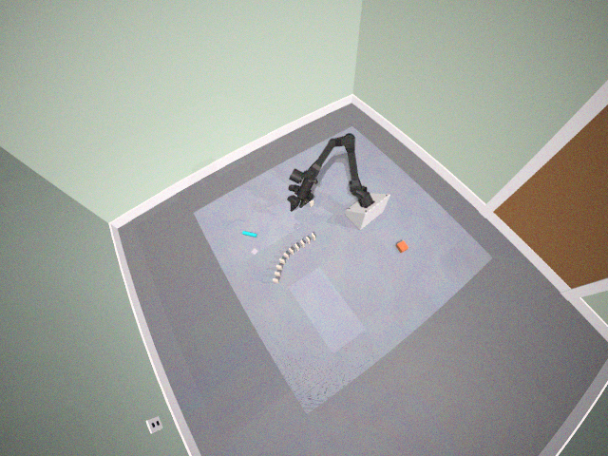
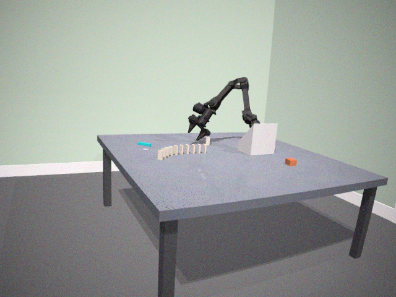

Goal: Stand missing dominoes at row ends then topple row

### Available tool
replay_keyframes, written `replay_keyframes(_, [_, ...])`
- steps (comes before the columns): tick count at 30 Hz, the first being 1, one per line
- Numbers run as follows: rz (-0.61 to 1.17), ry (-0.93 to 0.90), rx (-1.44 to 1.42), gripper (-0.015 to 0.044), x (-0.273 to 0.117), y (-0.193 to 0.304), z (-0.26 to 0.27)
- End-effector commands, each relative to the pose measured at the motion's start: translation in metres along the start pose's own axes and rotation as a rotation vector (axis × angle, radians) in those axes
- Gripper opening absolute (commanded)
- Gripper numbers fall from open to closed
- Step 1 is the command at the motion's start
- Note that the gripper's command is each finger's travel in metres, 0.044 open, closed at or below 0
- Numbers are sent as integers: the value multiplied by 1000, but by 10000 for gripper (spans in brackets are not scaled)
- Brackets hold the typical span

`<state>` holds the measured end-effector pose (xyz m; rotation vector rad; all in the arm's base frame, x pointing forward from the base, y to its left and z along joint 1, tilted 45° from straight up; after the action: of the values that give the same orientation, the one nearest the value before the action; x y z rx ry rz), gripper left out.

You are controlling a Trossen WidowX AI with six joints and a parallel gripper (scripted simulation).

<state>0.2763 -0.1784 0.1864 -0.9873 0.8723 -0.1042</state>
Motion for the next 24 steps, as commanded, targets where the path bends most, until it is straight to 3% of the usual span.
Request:
replay_keyframes(1, [60,513,222,440,-65,25,3])
replay_keyframes(7, [27,645,224,440,-87,28,-6])
replay_keyframes(19, [27,646,224,440,-87,28,-6])
replay_keyframes(24, [30,647,225,440,-62,31,-21])
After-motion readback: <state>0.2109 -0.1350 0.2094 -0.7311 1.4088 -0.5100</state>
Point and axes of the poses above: the point midway between the two fingers, 35 mm back from their tips, its own x axis out along the fingers, its own z axis across the jaws, y = z × x, the point moved 4 cm from there along -x, back along the fingers, and after that the axes turned 4 degrees about -x, right-handed, at the moved point
